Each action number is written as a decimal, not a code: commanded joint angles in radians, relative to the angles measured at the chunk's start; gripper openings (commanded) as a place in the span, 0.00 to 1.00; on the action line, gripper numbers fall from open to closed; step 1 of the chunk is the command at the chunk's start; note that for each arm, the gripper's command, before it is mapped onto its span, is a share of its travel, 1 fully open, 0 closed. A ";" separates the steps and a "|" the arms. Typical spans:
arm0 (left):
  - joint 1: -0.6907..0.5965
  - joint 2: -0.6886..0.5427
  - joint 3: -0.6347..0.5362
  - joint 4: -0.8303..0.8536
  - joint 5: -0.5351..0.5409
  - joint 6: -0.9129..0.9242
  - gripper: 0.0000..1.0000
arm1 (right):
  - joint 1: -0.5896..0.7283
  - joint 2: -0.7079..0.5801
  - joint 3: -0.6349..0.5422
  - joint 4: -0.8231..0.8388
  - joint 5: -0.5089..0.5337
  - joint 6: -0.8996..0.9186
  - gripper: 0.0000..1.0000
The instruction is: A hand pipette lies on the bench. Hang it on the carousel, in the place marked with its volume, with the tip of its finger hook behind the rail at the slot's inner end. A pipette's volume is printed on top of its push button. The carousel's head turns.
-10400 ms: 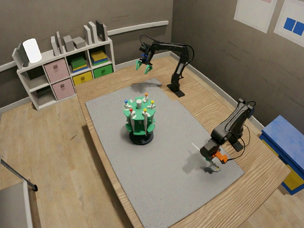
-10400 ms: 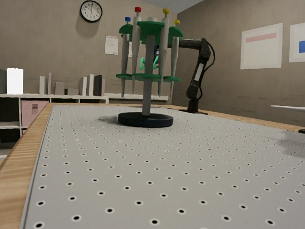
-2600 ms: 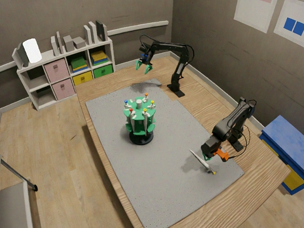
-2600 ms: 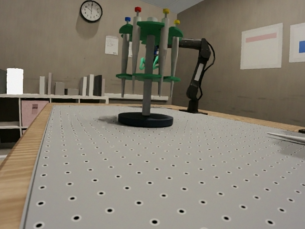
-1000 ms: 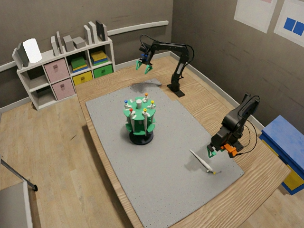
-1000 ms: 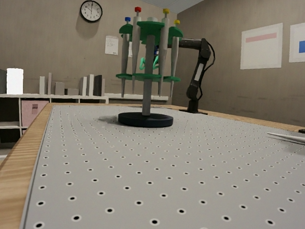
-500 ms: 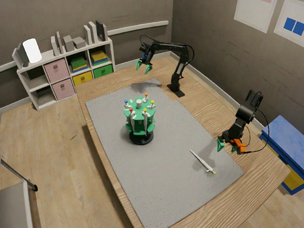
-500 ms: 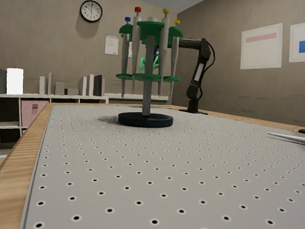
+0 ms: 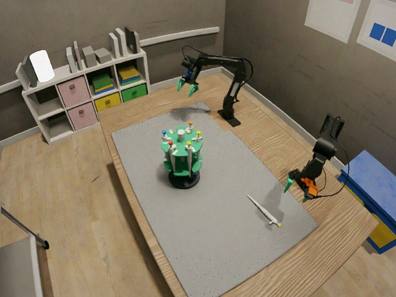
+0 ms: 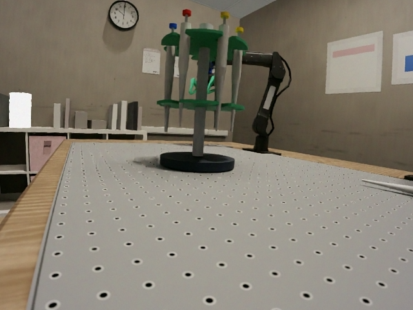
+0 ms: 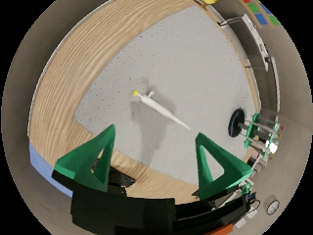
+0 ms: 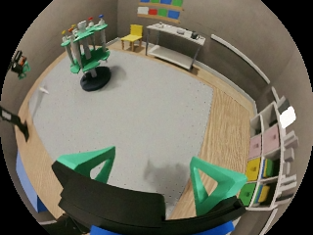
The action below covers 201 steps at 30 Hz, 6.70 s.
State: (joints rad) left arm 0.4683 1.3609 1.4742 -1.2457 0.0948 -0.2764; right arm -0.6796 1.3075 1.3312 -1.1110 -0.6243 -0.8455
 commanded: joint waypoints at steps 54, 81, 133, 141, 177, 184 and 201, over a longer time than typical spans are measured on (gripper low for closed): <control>-0.147 -0.372 -0.582 0.662 0.369 0.234 0.49 | -0.011 0.010 0.010 0.009 -0.023 -0.011 1.00; -0.767 -0.388 -0.802 1.121 -0.222 -0.485 0.49 | -0.011 0.010 0.010 0.009 -0.023 -0.011 1.00; -1.270 0.167 -0.762 1.798 -0.854 -1.056 0.49 | -0.011 0.010 0.010 0.009 -0.023 -0.011 1.00; -1.379 0.424 -0.660 2.017 -0.984 -1.251 0.49 | -0.011 0.010 0.010 0.009 -0.023 -0.011 1.00; -1.452 0.842 -0.279 2.302 -1.143 -1.286 0.49 | -0.011 0.010 0.010 0.009 -0.023 -0.011 1.00; -1.425 0.850 -0.245 2.268 -1.116 -1.284 0.49 | -0.011 0.010 0.010 0.009 -0.023 -0.011 1.00; -1.416 0.863 -0.210 2.249 -1.099 -1.286 0.49 | -0.011 0.010 0.010 0.009 -0.023 -0.011 1.00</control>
State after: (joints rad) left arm -0.9428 2.2562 1.2293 1.0130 -1.0080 -1.5784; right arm -0.6796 1.3075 1.3312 -1.1110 -0.6243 -0.8455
